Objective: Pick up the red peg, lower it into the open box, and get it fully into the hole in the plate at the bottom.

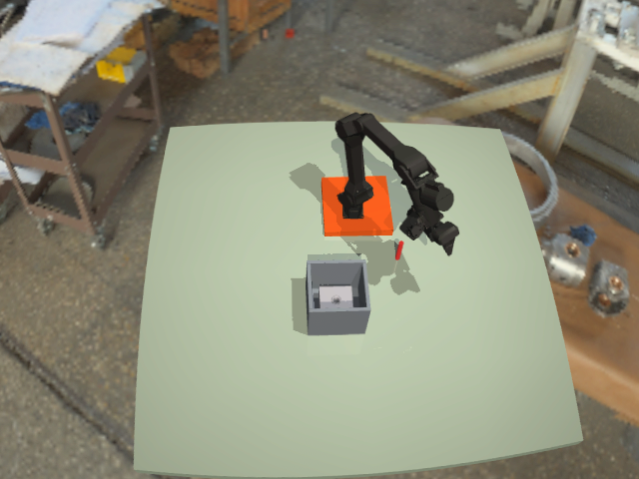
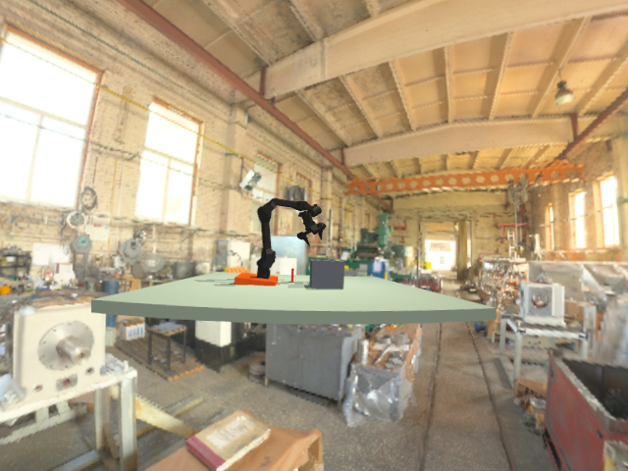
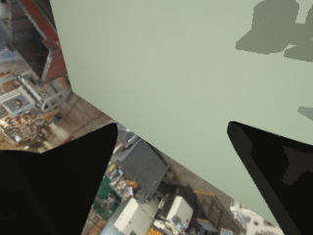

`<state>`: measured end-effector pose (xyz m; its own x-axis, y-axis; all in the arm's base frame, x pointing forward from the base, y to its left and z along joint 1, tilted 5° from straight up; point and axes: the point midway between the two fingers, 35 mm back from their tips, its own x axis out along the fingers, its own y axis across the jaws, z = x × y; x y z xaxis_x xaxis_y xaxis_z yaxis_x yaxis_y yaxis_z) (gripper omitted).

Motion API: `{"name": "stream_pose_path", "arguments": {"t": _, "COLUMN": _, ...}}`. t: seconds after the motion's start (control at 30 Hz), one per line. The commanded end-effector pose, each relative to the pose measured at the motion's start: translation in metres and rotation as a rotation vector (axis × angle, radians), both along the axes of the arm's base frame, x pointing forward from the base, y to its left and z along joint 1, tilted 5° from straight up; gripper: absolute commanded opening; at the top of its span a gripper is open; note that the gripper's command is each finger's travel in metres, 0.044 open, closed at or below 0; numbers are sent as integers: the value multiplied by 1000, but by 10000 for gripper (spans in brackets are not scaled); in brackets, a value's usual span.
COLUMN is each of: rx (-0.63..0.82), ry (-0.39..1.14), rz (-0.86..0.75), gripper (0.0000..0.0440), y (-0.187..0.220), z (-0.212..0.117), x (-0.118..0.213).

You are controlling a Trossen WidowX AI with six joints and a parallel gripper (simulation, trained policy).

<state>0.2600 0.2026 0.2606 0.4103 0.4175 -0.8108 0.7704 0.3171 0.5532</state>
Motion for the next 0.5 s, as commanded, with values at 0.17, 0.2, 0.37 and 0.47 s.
{"name": "stream_pose_path", "arguments": {"t": 0.17, "rx": -102, "ry": 201, "rz": 45, "gripper": 440, "y": -27, "z": -44, "x": -35}}
{"name": "stream_pose_path", "arguments": {"t": 0.2, "rx": -112, "ry": 226, "rz": 50, "gripper": 440, "y": -29, "z": -50, "x": -39}}
{"name": "stream_pose_path", "arguments": {"t": 0.37, "rx": -163, "ry": 346, "rz": 70, "gripper": 440, "y": -41, "z": -76, "x": -61}}
{"name": "stream_pose_path", "arguments": {"t": 0.47, "rx": -191, "ry": 414, "rz": 77, "gripper": 440, "y": -47, "z": -90, "x": -73}}
